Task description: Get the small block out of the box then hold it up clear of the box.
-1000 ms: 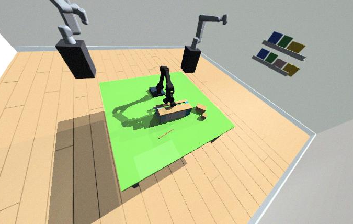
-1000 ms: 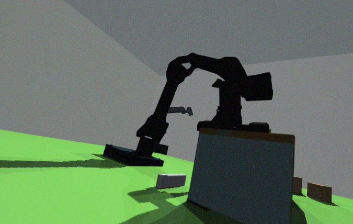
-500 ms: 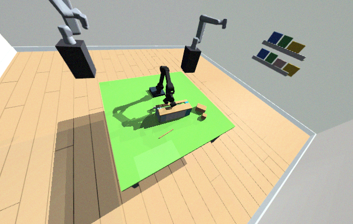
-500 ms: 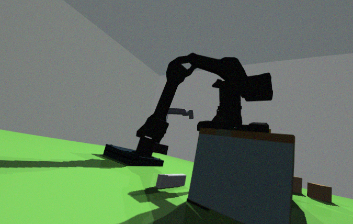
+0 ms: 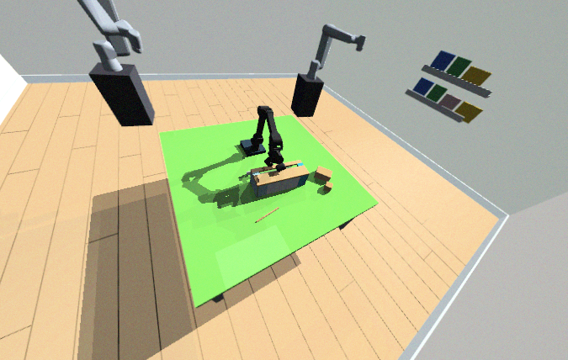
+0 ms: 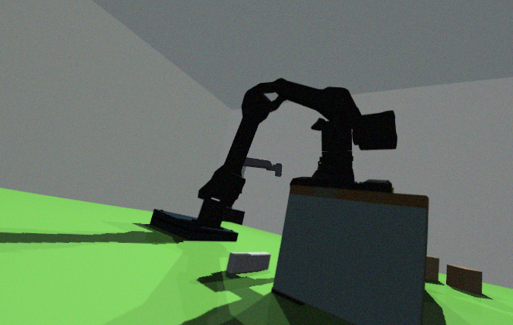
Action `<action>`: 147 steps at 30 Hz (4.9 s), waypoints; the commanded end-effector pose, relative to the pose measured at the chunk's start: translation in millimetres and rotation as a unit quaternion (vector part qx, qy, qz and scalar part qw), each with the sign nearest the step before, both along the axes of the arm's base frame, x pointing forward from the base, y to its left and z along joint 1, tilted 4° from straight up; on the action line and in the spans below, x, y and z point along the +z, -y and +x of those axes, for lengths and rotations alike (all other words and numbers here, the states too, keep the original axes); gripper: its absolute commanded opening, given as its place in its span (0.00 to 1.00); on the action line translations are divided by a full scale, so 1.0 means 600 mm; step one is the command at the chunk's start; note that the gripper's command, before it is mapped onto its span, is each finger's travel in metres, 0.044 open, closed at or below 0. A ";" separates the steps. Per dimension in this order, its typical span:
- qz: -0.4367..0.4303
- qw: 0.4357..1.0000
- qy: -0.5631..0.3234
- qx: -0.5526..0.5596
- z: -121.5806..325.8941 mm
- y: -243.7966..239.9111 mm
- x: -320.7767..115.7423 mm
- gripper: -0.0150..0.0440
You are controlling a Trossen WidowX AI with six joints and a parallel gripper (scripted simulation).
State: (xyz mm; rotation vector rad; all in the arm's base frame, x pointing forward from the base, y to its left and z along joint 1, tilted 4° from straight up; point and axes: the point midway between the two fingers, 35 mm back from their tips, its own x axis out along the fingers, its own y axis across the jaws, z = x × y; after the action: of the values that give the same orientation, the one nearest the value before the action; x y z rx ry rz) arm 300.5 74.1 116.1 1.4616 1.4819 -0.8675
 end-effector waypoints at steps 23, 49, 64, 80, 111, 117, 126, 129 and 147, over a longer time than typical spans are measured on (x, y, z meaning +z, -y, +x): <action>-0.001 1.000 0.000 -0.002 -0.002 -0.007 0.000 0.93; 0.001 1.000 -0.001 -0.002 -0.006 -0.073 0.004 0.93; 0.003 1.000 -0.001 -0.002 -0.011 -0.142 0.010 0.93; 0.005 1.000 0.000 0.001 -0.019 -0.169 0.081 0.93; -0.150 0.457 0.330 0.812 -0.064 -0.204 0.125 0.74; -0.172 0.245 0.327 0.896 -0.071 -0.211 0.125 0.74; -0.181 -0.057 0.285 0.940 -0.080 -0.221 0.126 0.74; -0.179 -0.158 0.260 0.935 -0.083 -0.224 0.127 0.74; -0.099 -0.670 0.055 0.734 -0.099 -0.241 0.136 0.74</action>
State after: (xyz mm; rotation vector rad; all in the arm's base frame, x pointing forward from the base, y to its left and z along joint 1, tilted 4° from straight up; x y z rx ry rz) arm 252.7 217.7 195.3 3.1303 -0.8339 -2.3038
